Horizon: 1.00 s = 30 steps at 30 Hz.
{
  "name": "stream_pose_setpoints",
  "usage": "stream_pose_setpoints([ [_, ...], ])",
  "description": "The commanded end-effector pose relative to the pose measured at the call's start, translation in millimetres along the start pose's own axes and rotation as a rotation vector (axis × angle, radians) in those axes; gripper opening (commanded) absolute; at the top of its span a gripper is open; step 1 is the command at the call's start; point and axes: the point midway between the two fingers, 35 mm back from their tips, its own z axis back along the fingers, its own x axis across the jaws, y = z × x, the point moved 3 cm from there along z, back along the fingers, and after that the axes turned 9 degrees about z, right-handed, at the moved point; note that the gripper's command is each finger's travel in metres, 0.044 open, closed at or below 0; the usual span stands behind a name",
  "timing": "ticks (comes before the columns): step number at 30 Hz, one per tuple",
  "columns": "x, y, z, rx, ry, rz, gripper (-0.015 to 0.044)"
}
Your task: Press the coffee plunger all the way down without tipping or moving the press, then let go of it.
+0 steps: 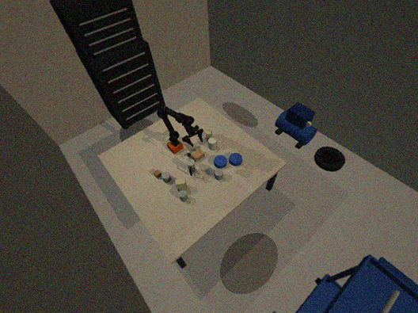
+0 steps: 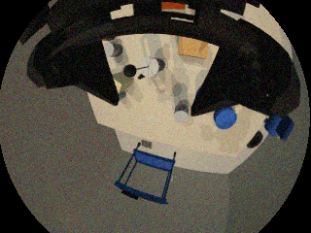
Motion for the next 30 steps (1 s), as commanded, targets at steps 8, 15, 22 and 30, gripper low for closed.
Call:
stream_pose_setpoints([
  [8, -66, 62, 30, -0.005, 0.019, -0.188, 0.044],
  [15, -52, 102, 4, -0.004, 0.02, -0.19, 0.044],
  [22, -51, 106, 0, -0.004, 0.024, -0.193, 0.044],
  [30, -52, 106, -12, -0.004, 0.025, -0.193, 0.044],
])
